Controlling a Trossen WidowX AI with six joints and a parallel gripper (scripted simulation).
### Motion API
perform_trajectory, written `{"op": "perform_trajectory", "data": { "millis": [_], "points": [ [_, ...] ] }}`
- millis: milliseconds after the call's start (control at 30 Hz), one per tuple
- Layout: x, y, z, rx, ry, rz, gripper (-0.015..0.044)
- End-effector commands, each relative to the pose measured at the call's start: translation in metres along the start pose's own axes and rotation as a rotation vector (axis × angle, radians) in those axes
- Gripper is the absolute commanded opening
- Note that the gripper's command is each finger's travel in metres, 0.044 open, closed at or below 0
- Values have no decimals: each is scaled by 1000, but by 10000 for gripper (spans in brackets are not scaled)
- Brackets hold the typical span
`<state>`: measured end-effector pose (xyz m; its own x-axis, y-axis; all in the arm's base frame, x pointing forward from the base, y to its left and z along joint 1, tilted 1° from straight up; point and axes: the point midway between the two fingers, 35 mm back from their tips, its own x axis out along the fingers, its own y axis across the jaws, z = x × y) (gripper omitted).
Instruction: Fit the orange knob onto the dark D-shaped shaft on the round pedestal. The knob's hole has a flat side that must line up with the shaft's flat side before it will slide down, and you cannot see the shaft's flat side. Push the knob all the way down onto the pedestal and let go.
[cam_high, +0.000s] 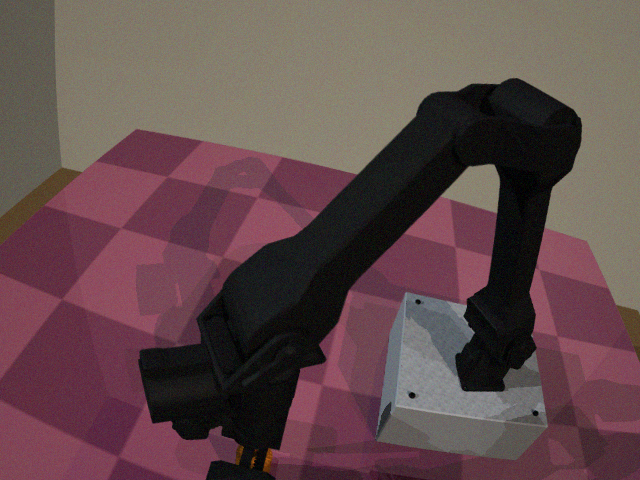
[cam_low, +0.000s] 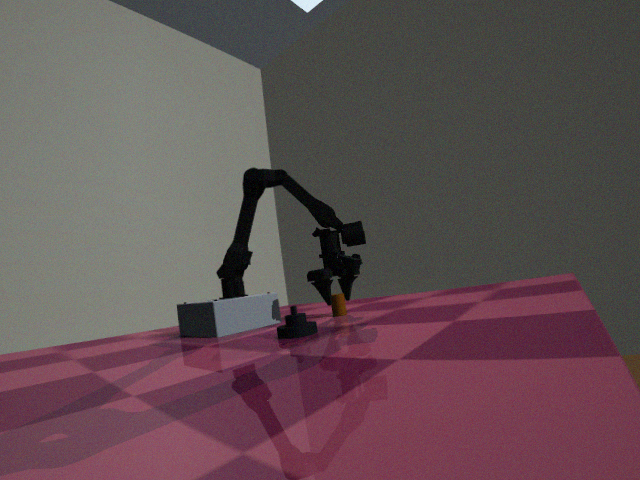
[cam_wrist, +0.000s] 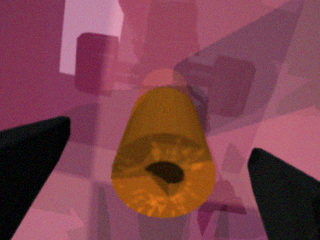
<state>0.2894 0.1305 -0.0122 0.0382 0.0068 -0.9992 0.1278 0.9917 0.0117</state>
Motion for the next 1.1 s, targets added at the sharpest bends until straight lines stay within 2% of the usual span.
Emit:
{"op": "perform_trajectory", "data": {
  "millis": [0, 433, 800, 967, 1067],
  "points": [
    [8, 0, -1, -3, 4, 1, 440],
    [26, -1, -3, -5, 5, 0, 440],
    [26, -1, -3, -5, 5, 0, 151],
    [26, -1, -3, -5, 5, 0, 118],
    [21, -1, -2, -5, 5, 0, 39]
  ]
}}
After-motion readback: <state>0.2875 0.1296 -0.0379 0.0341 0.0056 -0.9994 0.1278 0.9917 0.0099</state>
